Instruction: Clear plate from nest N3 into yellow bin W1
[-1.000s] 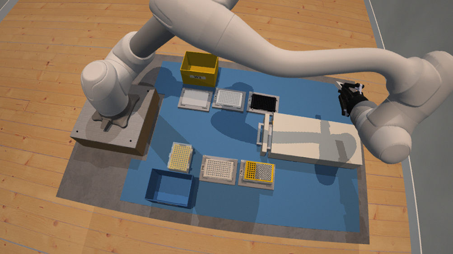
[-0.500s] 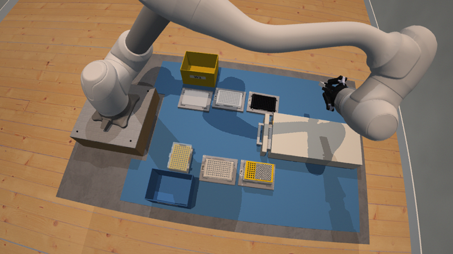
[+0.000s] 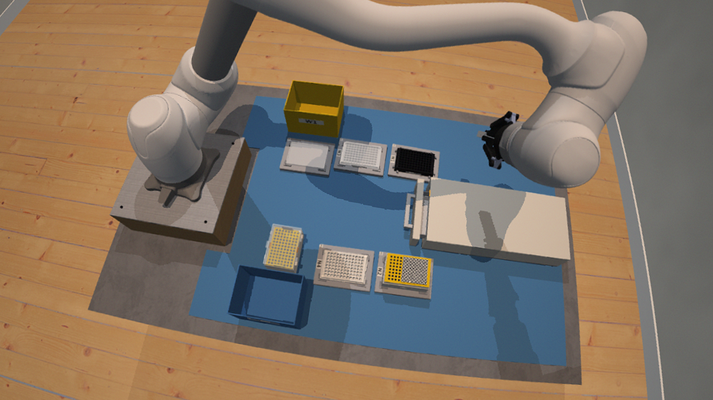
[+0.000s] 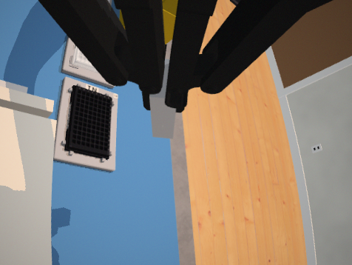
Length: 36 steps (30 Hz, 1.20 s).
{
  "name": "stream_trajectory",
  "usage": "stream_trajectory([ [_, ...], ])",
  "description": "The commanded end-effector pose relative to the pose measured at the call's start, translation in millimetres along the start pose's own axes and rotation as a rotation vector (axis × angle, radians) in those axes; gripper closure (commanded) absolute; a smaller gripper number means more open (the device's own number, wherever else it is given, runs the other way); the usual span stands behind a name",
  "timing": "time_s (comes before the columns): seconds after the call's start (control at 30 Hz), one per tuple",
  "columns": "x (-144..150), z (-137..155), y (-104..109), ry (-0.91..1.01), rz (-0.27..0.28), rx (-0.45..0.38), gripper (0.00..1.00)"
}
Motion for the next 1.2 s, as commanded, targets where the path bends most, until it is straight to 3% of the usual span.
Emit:
stream_trajectory([
  [0.0, 4.9, 17.2, -1.6, -0.003, 0.043, 0.004, 0.9],
  [0.13, 11.9, 33.7, -3.1, -0.003, 0.043, 0.004, 0.9],
  [0.23, 14.0, 47.7, -4.2, -0.004, 0.128, 0.011, 0.9],
  [0.43, 22.3, 65.8, -5.3, -0.004, 0.128, 0.011, 0.9],
  [0.53, 24.8, 79.7, -6.4, 0.002, 0.211, 0.019, 0.9],
  [0.77, 39.7, 110.5, -7.5, 0.002, 0.211, 0.019, 0.9],
  [0.87, 42.7, 124.4, -8.7, 0.013, 0.294, 0.028, 0.9],
  [1.13, 55.8, 149.7, -8.9, 0.013, 0.294, 0.028, 0.9],
  [1.17, 56.6, 154.4, -9.4, 0.019, 0.326, 0.032, 0.9],
])
Point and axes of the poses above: the point where the finger pads meet when closed, its own y axis back along the fingers, its own x axis across the jaws, z = x × y, the point moved 5 cm from there along y, back along the fingers
